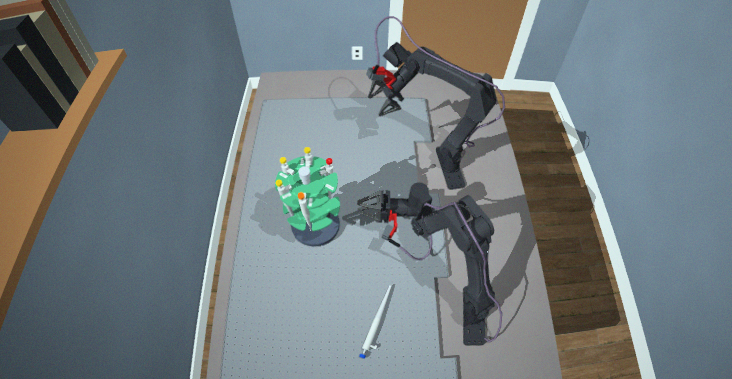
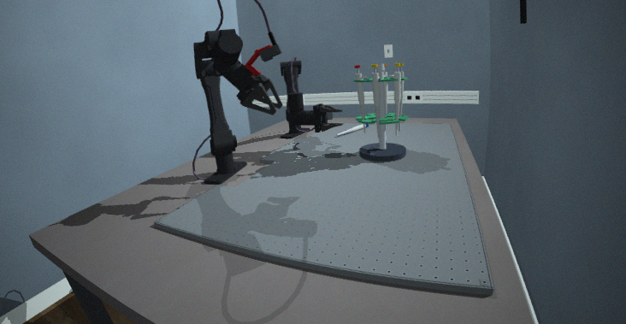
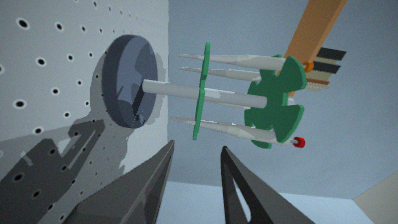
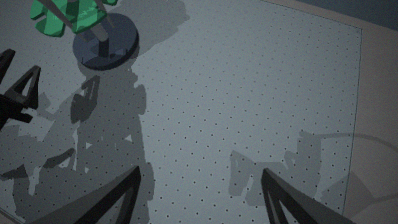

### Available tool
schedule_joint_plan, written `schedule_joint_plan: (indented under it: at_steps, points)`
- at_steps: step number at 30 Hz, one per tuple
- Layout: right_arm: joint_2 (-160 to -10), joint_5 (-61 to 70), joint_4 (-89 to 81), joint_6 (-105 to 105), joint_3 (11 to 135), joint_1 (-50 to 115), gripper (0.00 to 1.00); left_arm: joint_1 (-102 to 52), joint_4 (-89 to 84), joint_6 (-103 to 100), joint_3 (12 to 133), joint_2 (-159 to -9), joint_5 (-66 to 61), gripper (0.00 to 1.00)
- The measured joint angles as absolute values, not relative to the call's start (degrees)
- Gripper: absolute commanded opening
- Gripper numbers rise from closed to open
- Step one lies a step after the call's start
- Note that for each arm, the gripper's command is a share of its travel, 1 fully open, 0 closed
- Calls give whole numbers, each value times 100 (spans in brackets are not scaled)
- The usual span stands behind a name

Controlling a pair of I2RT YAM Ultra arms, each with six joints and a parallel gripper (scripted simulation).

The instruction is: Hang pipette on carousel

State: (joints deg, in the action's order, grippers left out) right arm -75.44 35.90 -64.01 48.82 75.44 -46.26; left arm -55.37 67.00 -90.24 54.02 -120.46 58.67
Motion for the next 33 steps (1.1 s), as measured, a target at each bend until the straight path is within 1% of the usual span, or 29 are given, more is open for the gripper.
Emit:
schedule_joint_plan:
  at_steps: [9,33]
  points:
    - [-7544,3590,-6401,4882,7544,-4626,100,-5527,6687,-9024,5406,-12049,5824,49]
    - [-7544,3590,-6401,4882,7544,-4626,100,-5100,6473,-9024,5927,-12344,5435,49]
